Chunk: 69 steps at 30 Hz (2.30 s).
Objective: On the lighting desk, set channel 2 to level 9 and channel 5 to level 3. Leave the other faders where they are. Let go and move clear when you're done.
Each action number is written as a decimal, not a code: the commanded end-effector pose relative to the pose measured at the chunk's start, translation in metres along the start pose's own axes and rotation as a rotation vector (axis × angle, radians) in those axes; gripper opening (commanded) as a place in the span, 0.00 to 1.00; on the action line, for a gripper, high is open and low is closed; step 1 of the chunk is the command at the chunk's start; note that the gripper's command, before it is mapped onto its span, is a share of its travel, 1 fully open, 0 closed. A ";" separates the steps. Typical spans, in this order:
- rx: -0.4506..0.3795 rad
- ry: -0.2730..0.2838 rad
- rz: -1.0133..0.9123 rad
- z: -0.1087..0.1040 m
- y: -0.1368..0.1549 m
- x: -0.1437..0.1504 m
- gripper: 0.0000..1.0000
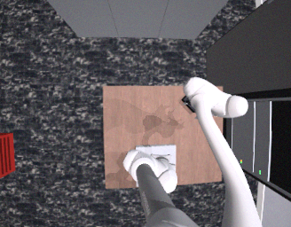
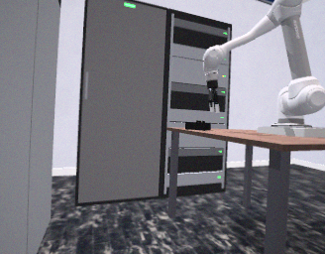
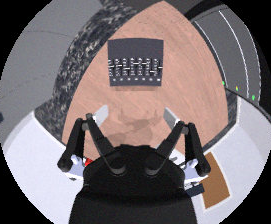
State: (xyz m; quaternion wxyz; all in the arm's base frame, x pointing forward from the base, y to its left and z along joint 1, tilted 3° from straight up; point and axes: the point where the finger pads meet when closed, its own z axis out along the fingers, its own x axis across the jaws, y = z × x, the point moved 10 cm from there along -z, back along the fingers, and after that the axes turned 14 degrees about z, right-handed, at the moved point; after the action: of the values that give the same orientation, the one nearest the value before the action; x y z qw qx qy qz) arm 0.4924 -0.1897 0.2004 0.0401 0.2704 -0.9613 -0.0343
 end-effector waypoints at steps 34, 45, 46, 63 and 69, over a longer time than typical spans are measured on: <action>0.011 -0.004 0.060 -0.006 -0.008 -0.003 1.00; 0.106 -0.084 0.690 -0.067 -0.088 -0.027 1.00; 0.108 -0.087 0.708 -0.068 -0.091 -0.027 1.00; 0.117 -0.071 0.449 -0.045 -0.079 -0.040 1.00; 0.129 -0.043 0.094 -0.001 -0.054 -0.061 1.00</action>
State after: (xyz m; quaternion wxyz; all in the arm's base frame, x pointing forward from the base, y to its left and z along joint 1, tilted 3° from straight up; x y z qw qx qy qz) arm 0.5720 -0.2177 0.2126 0.0067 0.1176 -0.9927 0.0278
